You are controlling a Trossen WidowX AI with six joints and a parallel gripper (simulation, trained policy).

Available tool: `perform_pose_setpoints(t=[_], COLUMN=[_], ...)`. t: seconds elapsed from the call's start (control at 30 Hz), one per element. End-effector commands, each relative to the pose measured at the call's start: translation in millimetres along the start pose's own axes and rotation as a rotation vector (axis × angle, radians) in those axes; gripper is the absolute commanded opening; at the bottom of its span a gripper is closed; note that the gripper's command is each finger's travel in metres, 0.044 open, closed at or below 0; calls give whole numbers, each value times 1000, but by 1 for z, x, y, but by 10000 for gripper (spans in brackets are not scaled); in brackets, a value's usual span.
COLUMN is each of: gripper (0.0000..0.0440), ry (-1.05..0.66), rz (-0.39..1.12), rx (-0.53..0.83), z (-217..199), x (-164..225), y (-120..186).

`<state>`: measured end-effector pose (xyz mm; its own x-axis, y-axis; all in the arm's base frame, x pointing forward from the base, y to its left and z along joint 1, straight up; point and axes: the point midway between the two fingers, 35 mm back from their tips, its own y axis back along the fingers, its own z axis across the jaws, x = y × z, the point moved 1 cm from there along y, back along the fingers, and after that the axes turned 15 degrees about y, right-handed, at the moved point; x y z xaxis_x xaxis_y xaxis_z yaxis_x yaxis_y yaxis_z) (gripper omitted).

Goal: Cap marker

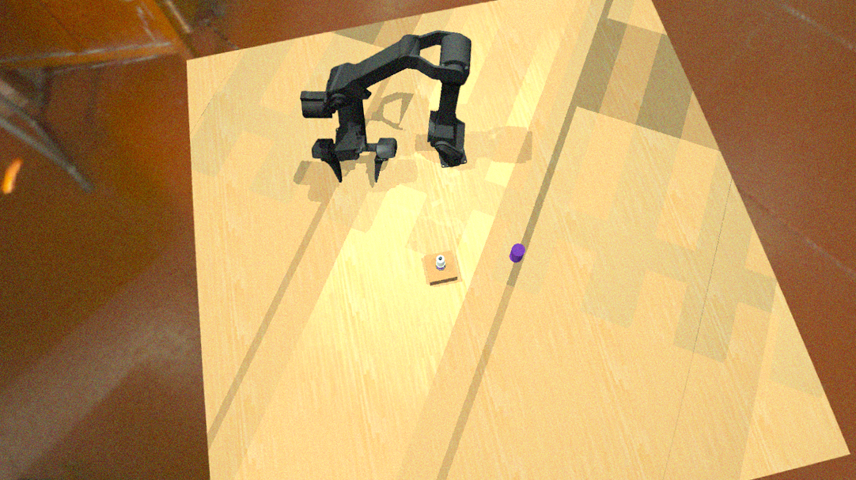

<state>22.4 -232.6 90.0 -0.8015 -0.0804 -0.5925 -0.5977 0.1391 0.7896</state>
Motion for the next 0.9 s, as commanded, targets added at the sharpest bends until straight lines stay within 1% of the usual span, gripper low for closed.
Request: perform_pose_setpoints(t=[0.0,0.2,0.23,0.27,0.87], gripper=[374,221,200,192,215], ry=[3,12,14,16,99], rz=[4,30,34,37,87], rx=[1,-8,-9,-11,-18], z=[-2,-11,-13,-14,-46], x=[0,-5,-6,-7,-30], y=[0,1,2,2,7])
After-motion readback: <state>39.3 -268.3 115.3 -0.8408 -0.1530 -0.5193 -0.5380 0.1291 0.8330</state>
